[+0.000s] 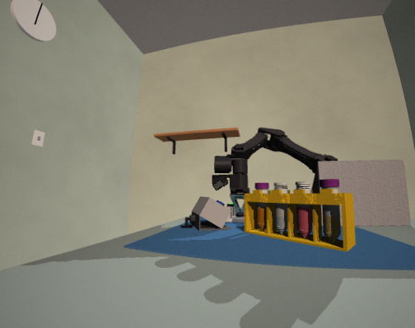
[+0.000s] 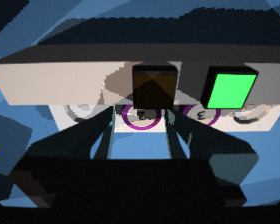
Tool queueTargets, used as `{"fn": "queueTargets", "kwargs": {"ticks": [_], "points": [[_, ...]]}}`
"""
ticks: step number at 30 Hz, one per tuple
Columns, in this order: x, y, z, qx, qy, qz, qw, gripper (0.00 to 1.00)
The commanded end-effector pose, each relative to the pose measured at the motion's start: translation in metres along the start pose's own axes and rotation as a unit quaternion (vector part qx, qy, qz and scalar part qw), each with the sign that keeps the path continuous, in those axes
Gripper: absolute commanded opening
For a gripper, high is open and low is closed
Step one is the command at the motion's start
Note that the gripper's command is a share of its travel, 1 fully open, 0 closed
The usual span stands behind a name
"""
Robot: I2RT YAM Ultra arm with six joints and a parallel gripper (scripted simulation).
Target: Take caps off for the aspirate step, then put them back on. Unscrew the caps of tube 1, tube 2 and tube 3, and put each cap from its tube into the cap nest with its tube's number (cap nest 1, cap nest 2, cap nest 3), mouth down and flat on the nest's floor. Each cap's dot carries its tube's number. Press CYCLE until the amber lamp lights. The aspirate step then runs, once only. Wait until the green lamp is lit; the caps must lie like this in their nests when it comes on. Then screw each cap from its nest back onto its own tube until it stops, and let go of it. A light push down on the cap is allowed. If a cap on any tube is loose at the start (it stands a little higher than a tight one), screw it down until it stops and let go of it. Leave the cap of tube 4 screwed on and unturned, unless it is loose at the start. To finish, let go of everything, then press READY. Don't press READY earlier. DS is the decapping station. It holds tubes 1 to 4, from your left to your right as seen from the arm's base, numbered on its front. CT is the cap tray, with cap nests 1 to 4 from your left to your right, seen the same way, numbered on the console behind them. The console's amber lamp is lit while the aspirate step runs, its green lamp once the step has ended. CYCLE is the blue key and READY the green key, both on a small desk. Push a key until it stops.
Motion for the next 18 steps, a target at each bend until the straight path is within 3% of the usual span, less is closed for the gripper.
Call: {"fn": "queueTargets", "kwargs": {"ticks": [1, 18], "points": [[-0.0048, -0.0019, -0.0010, 0.002, 0.001, -0.008, 1.000, 0.47], [-0.0045, -0.0015, -0.0028, 0.002, 0.001, -0.008, 1.000, 0.47]]}}
Point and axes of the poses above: the point where the finger pads meet when closed, its own x axis out along the fingers, its own z axis across the jaws, y = z × x, the point moved 9 cm from there along -x, back along the fingers, and after that the axes turned 9 degrees about -x, right-handed, at the moved point
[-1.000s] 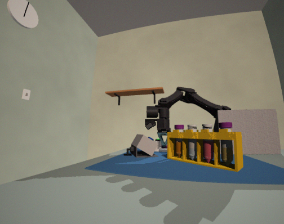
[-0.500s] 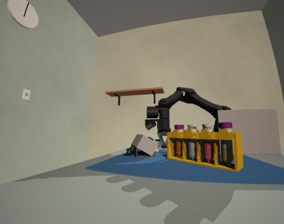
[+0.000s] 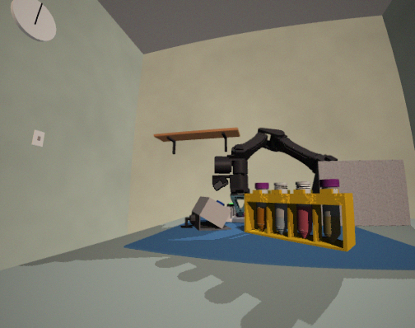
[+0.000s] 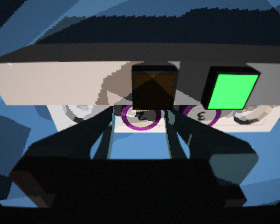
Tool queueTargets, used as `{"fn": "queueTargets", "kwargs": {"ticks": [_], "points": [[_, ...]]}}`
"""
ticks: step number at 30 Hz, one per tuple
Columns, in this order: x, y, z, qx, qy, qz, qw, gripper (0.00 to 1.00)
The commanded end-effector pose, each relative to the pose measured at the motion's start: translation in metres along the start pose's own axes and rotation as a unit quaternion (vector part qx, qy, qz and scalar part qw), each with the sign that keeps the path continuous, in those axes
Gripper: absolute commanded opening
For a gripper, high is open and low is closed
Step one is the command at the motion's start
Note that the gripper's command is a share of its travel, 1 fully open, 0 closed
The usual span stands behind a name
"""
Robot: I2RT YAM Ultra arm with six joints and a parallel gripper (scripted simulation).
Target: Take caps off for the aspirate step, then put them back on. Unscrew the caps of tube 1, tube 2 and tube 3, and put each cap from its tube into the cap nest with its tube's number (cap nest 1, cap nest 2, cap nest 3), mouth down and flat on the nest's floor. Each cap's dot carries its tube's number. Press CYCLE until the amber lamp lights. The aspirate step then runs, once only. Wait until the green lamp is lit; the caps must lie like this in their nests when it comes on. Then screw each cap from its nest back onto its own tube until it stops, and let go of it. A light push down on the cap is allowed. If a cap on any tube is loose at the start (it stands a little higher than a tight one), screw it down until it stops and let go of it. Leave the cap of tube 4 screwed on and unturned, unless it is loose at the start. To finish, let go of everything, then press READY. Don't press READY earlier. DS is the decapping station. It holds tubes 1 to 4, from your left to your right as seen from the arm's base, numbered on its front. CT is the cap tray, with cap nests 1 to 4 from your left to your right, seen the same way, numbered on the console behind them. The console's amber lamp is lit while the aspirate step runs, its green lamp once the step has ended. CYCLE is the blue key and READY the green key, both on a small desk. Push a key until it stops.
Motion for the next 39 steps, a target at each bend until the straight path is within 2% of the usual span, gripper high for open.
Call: {"fn": "queueTargets", "kwargs": {"ticks": [1, 38, 39], "points": [[-0.0059, -0.0021, -0.0025, 0.004, 0.001, -0.009, 1.000, 0.47], [-0.0077, -0.0046, -0.0048, 0.004, 0.001, -0.009, 1.000, 0.47], [-0.0077, -0.0046, -0.0048, 0.004, 0.001, -0.009, 1.000, 0.00]]}}
Point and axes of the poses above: the point where the finger pads meet when closed, its own x axis out along the fingers, its own z axis across the jaws, y = z × x, the point moved 9 cm from there along -x, back along the fingers, and after that the axes turned 9 degrees about -x, right-handed, at the moved point
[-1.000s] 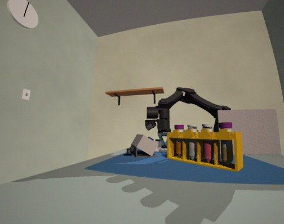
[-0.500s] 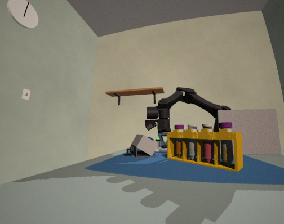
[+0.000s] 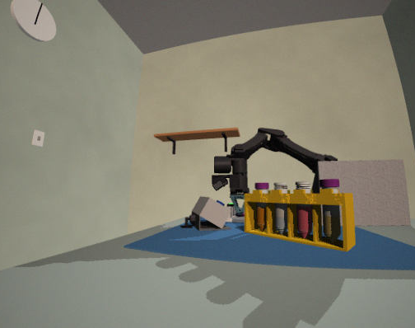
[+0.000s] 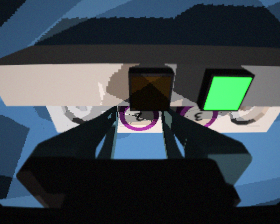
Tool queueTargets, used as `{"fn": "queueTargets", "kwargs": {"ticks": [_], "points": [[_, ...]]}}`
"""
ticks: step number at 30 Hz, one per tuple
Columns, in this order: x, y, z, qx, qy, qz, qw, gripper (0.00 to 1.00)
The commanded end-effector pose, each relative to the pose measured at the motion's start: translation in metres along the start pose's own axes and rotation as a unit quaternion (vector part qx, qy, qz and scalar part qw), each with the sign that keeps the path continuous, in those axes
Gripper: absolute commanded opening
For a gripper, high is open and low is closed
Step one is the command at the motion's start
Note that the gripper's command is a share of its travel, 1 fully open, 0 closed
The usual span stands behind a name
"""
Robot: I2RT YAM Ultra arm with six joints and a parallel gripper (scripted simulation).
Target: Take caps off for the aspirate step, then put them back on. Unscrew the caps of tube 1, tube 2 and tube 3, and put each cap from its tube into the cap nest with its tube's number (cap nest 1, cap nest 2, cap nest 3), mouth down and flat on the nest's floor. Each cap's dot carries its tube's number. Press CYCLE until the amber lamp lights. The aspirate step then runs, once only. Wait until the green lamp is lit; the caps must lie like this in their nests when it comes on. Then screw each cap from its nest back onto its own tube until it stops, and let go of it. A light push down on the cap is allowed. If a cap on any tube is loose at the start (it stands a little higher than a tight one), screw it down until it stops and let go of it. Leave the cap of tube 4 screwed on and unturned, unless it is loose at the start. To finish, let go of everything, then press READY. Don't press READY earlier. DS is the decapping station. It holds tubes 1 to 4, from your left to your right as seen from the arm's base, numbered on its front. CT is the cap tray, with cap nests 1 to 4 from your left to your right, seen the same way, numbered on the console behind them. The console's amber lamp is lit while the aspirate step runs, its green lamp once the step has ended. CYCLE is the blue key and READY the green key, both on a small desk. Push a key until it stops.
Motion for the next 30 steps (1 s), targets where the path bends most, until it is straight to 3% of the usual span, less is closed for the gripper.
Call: {"fn": "queueTargets", "kwargs": {"ticks": [1, 14, 28, 30], "points": [[-0.007, -0.003, -0.003, 0.005, 0.001, -0.010, 1.000, 0.00], [-0.007, -0.003, -0.003, 0.005, 0.001, -0.010, 1.000, 0.00], [-0.077, -0.002, -0.003, 0.005, 0.000, -0.010, 1.000, 0.00], [-0.077, -0.002, -0.003, 0.005, 0.000, -0.010, 1.000, 0.00]]}}
Point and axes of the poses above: the point where the finger pads meet when closed, its own x axis out along the fingers, its own z axis across the jaws, y = z × x, the point moved 9 cm from there along -x, back along the fingers, and after that the axes turned 9 degrees about -x, right-handed, at the moved point
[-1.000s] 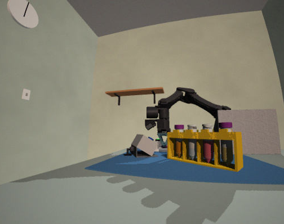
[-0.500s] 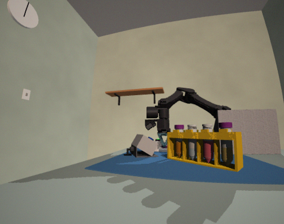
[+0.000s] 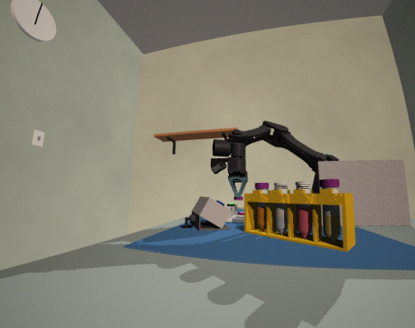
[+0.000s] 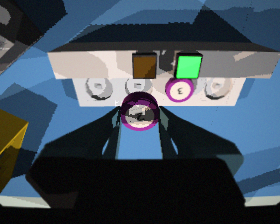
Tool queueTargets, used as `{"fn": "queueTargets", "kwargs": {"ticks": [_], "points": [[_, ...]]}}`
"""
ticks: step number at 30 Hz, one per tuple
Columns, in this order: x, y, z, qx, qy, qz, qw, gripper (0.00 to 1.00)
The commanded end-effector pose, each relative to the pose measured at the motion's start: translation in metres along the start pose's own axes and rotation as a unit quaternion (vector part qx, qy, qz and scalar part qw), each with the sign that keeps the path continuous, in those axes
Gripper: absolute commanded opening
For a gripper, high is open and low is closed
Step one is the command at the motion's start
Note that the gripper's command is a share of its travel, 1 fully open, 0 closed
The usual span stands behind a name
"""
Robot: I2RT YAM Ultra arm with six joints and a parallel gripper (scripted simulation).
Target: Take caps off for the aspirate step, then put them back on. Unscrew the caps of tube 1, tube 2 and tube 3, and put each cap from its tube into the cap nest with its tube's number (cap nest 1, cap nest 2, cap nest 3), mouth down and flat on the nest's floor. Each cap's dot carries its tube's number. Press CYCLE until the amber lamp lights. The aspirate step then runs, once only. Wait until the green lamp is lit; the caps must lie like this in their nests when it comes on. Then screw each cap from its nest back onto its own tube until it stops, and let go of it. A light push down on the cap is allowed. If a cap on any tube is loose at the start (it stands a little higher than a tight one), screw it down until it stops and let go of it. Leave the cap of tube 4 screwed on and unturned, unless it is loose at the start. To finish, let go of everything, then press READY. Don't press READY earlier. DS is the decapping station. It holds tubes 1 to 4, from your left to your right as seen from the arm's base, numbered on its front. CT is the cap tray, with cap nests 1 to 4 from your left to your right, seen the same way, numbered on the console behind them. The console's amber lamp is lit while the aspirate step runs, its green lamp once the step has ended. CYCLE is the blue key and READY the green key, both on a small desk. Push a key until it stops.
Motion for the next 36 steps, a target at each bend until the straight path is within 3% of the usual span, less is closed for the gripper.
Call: {"fn": "queueTargets", "kwargs": {"ticks": [1, 14, 36], "points": [[-0.018, 0.003, 0.000, -0.002, 0.002, 0.000, 1.000, 0.00], [-0.082, 0.003, 0.000, -0.002, 0.002, 0.001, 1.000, 0.00], [-0.082, 0.003, 0.000, -0.002, 0.002, 0.001, 1.000, 0.00]]}}
Point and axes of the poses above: the point where the finger pads meet when closed, its own x axis out along the fingers, its own z axis across the jaws, y = z × x, the point moved 9 cm from there along -x, back along the fingers, and after that the axes turned 9 degrees about -x, right-handed, at the moved point
